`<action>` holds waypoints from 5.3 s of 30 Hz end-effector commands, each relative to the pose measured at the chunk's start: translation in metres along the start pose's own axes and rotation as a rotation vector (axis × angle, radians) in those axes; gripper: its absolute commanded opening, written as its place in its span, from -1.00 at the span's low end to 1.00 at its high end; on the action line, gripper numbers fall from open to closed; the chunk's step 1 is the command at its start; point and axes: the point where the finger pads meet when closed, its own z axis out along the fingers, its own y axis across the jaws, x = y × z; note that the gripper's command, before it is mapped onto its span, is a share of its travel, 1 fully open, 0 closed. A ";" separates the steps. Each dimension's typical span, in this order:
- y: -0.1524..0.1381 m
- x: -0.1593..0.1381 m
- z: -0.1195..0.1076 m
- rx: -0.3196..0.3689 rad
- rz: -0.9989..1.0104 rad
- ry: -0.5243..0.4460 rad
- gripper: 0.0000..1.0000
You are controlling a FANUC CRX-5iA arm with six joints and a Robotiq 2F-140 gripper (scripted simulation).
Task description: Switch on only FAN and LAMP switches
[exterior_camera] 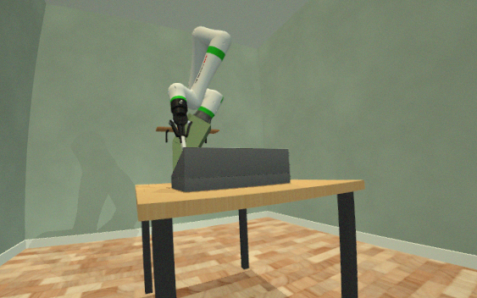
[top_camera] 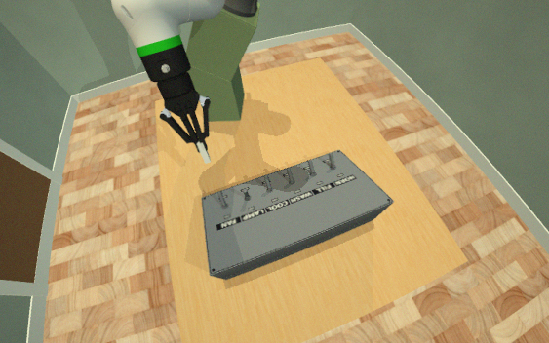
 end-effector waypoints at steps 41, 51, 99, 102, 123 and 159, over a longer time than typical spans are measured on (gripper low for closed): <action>0.000 0.000 0.018 -0.001 0.000 0.000 -1.00; 0.000 0.000 0.040 -0.001 0.000 0.000 -1.00; -0.001 -0.001 0.103 -0.001 0.000 0.000 -1.00; -0.001 -0.001 0.103 -0.001 0.000 0.000 -1.00; -0.001 -0.001 0.103 -0.001 0.000 0.000 -1.00; -0.001 -0.016 0.103 -0.001 0.000 0.000 -1.00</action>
